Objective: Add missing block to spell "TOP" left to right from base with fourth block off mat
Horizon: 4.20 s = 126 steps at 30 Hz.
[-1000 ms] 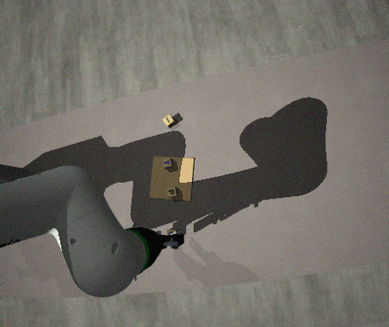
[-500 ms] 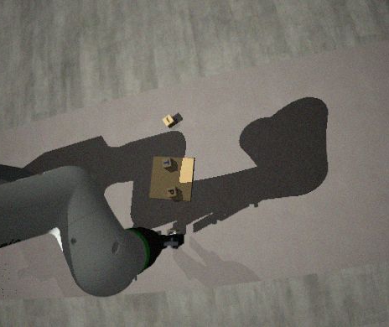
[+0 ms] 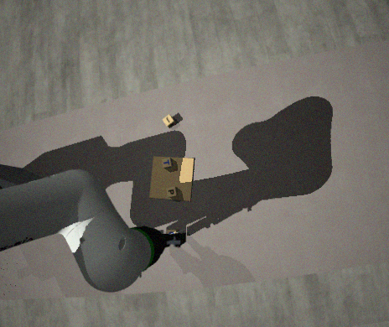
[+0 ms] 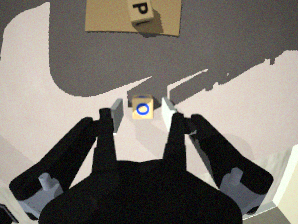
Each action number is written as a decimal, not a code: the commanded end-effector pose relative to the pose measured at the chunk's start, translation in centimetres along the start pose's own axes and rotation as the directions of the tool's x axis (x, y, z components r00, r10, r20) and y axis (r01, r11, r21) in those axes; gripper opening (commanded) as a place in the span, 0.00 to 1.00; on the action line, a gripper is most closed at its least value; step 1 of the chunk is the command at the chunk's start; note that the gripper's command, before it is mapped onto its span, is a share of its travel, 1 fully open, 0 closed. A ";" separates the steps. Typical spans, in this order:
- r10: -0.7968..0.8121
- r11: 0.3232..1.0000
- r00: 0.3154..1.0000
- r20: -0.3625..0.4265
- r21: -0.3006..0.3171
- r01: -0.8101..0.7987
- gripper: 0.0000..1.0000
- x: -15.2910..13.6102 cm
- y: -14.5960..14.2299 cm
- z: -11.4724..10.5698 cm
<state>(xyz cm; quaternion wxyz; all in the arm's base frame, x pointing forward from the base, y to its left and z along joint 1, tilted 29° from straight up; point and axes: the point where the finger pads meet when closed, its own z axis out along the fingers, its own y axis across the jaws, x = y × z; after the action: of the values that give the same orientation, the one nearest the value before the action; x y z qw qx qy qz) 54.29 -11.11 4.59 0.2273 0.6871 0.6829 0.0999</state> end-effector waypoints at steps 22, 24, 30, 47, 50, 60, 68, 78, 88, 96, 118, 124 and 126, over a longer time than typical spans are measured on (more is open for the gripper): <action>0.000 1.000 1.000 0.000 -0.001 0.000 0.28 0.0 0.0 1.2; 0.000 1.000 1.000 0.000 -0.001 0.000 0.28 0.0 0.0 1.2; 0.000 1.000 1.000 0.000 -0.001 0.000 0.28 0.0 0.0 1.2; 0.000 1.000 1.000 0.000 -0.001 0.000 0.16 0.0 0.0 1.2; 0.000 1.000 1.000 0.000 -0.001 0.000 0.16 0.0 0.0 1.2; 0.000 1.000 1.000 0.000 -0.001 0.000 0.16 0.0 0.0 1.2; 0.000 1.000 1.000 0.000 -0.001 0.000 0.16 0.0 0.0 1.2; 0.000 1.000 1.000 0.000 -0.001 0.000 0.16 0.0 0.0 -0.8; 0.000 1.000 1.000 0.000 -0.001 0.000 0.16 0.0 0.0 -6.6; 0.000 1.000 1.000 0.000 -0.001 0.000 0.16 0.0 0.0 -8.8; -0.080 0.997 0.997 0.000 0.000 0.080 0.16 0.2 0.0 -8.8; -0.245 0.970 0.970 -0.001 0.001 0.245 0.16 0.7 0.1 -8.8; -0.318 0.948 0.948 -0.001 0.002 0.318 0.16 0.9 0.1 -8.8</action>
<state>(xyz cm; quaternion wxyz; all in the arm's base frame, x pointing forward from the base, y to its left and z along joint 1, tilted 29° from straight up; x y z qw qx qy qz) 50.43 -8.95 12.20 0.2385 0.6109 0.7514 0.0737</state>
